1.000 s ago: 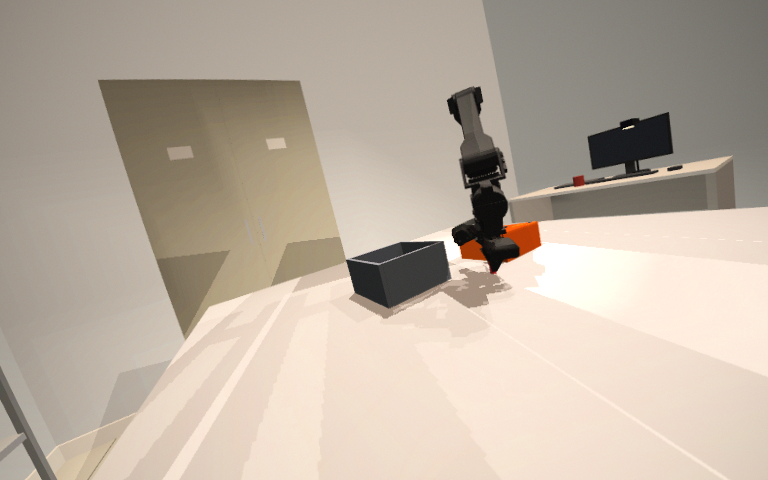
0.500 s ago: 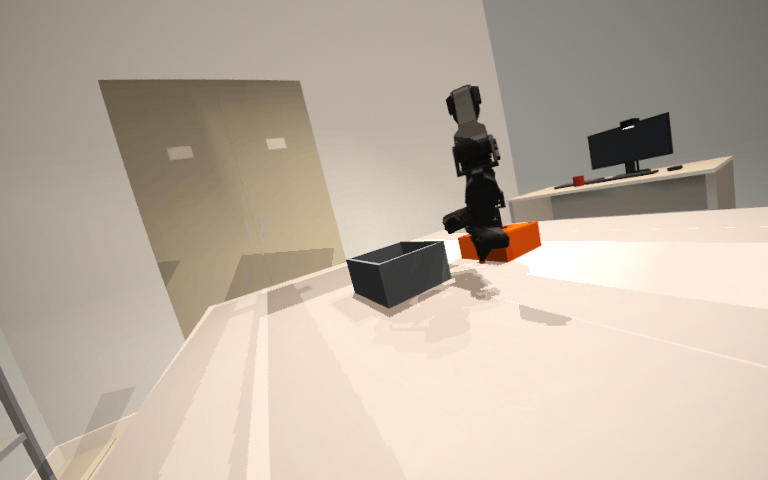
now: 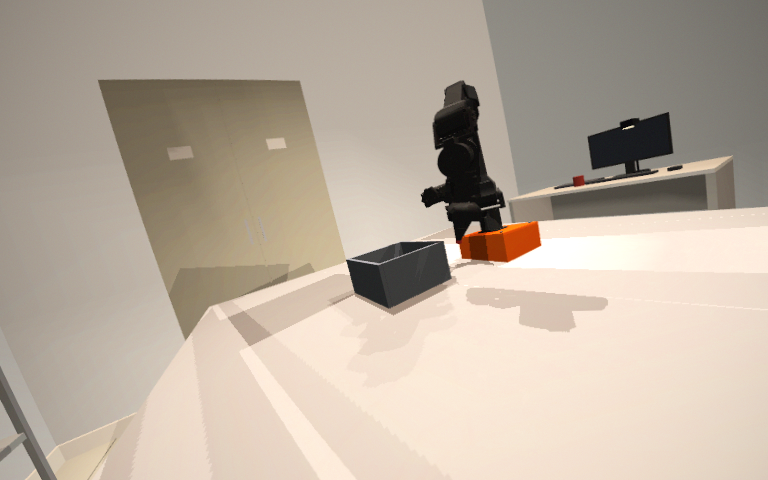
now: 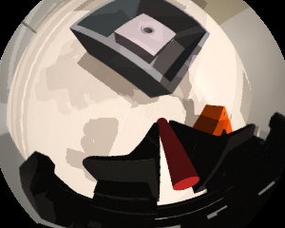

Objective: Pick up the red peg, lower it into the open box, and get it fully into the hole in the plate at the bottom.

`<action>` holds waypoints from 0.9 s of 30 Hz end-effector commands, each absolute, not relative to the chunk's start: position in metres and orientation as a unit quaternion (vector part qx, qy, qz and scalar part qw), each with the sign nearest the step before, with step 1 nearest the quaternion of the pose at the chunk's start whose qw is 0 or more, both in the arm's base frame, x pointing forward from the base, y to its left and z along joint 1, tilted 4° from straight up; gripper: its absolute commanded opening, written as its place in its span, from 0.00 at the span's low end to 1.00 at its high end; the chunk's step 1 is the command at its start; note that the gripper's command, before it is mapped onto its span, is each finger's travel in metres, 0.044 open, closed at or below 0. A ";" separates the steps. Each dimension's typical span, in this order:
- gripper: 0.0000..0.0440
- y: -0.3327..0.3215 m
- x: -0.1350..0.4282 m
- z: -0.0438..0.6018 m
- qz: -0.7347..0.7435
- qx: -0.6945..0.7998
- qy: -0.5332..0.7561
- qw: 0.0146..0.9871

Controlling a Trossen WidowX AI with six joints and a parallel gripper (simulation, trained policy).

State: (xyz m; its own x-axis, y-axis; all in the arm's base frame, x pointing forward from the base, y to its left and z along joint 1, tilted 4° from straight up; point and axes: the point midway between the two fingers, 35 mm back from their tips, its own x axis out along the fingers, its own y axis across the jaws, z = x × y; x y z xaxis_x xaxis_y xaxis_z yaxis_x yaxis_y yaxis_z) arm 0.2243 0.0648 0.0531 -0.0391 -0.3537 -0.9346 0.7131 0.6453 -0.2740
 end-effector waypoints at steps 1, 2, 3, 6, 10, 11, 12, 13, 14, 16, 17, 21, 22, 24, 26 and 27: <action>0.00 0.059 0.234 0.065 -0.399 0.156 0.591 0.684; 0.00 0.056 0.237 0.069 -0.402 0.160 0.587 0.684; 0.00 0.053 0.239 0.072 -0.406 0.163 0.583 0.685; 0.00 0.044 0.248 0.079 -0.416 0.175 0.571 0.685; 0.00 0.029 0.259 0.087 -0.428 0.191 0.557 0.686; 0.00 0.025 0.262 0.088 -0.431 0.194 0.554 0.685; 0.00 0.021 0.264 0.089 -0.433 0.198 0.551 0.685; 0.00 0.017 0.267 0.090 -0.436 0.201 0.549 0.685; 0.00 0.013 0.270 0.091 -0.438 0.204 0.546 0.684; 0.00 0.004 0.275 0.092 -0.443 0.210 0.542 0.683; 0.00 0.000 0.278 0.092 -0.444 0.213 0.540 0.683; 0.00 -0.018 0.288 0.091 -0.449 0.221 0.534 0.681; 0.00 -0.022 0.291 0.090 -0.449 0.223 0.534 0.681; 0.00 -0.031 0.296 0.088 -0.449 0.226 0.533 0.680; 0.00 -0.039 0.300 0.086 -0.448 0.229 0.534 0.680; 0.00 -0.043 0.302 0.085 -0.447 0.231 0.535 0.679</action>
